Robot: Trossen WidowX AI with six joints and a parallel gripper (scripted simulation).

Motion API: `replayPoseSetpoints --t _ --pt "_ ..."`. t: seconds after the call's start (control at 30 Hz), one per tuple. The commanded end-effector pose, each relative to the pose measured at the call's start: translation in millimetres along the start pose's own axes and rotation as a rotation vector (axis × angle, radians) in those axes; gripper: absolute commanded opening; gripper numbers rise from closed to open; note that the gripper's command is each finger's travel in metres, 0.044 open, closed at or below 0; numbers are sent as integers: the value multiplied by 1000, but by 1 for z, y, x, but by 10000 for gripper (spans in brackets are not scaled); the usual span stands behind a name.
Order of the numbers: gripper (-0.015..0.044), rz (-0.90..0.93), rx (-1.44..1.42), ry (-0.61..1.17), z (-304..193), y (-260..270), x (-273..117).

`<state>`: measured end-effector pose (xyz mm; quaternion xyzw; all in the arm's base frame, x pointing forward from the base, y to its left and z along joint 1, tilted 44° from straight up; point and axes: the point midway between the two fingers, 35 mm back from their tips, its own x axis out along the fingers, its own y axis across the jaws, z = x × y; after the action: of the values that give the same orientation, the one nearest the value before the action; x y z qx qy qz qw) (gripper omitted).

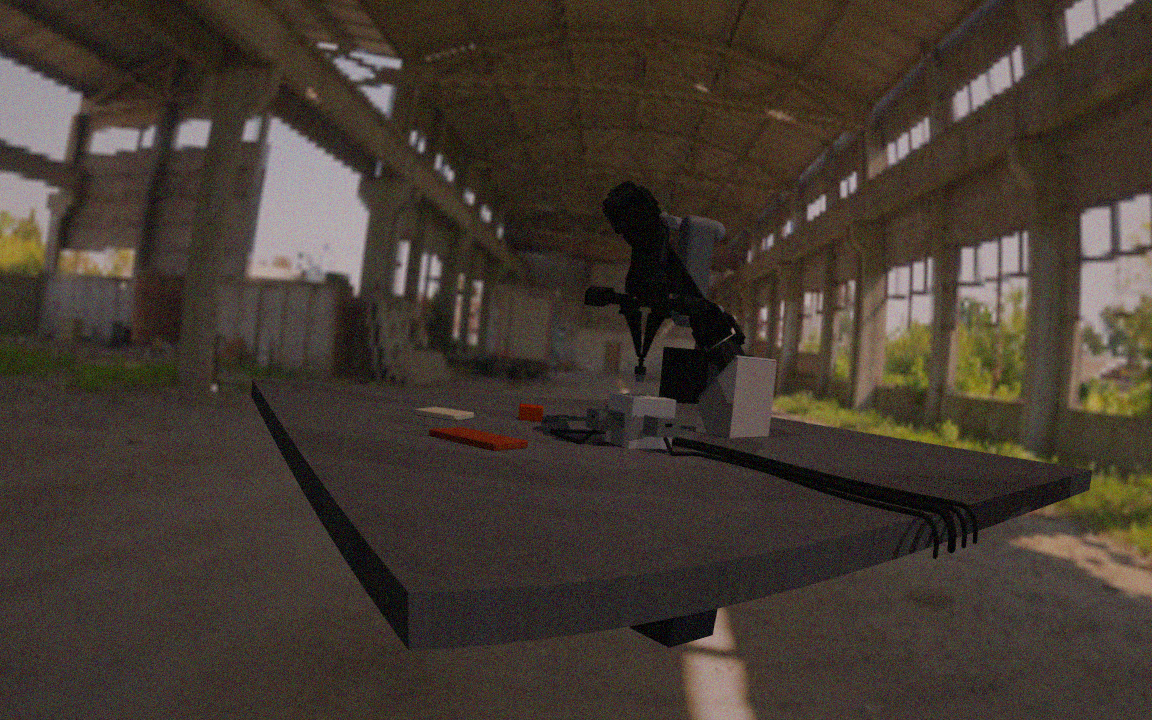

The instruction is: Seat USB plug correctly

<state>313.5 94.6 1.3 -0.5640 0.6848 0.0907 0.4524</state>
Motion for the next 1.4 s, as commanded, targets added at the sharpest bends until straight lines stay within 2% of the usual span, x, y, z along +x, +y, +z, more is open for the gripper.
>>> replayPoseSetpoints --t 0.0,0.27,1.37 --pt "0 0 -105 -1 0 0 0" --pt "0 0 -275 -1 0 0 0" --pt "0 -2 -286 6 -1 0 3"
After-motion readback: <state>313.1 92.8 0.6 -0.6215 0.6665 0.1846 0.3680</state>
